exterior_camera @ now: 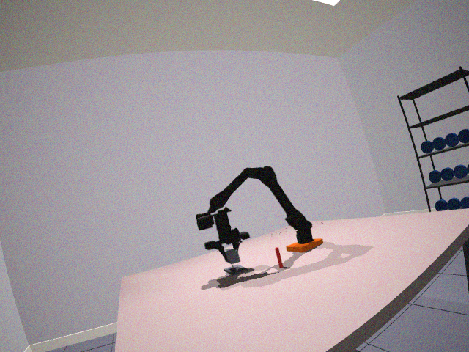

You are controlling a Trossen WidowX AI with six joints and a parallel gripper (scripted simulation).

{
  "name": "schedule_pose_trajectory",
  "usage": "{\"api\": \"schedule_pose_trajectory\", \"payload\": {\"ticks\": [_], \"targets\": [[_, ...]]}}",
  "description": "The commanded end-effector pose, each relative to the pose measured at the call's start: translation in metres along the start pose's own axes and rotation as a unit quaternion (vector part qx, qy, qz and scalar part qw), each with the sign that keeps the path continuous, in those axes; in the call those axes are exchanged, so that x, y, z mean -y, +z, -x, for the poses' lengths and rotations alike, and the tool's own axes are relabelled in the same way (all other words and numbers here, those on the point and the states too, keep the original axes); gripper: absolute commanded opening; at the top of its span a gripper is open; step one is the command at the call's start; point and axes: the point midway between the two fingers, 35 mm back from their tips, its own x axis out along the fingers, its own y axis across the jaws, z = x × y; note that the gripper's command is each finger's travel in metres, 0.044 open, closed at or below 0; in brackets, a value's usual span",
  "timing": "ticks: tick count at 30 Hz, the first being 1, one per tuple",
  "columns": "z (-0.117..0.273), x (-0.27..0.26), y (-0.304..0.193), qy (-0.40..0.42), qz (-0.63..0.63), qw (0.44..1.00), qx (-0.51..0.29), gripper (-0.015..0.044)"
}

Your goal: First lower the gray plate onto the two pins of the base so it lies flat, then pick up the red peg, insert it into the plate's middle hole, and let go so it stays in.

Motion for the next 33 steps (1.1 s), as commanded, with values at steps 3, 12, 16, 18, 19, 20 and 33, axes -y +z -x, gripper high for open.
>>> {"api": "schedule_pose_trajectory", "payload": {"ticks": [3,12,16,18,19,20,33], "targets": [[-0.007,-0.002,-0.001,0.004,0.002,1.0,-0.002,0.0],[-0.019,-0.002,-0.001,0.004,0.002,1.0,-0.002,0.0],[-0.026,-0.002,-0.001,0.004,0.002,1.0,-0.002,0.0],[-0.029,-0.002,-0.001,0.004,0.002,1.0,-0.002,0.0],[-0.03,-0.002,-0.001,0.004,0.002,1.0,-0.002,0.0],[-0.03,-0.002,-0.001,0.004,0.002,1.0,-0.002,0.0],[-0.026,-0.001,0.0,0.002,0.0,1.0,0.0,0.0157]]}}
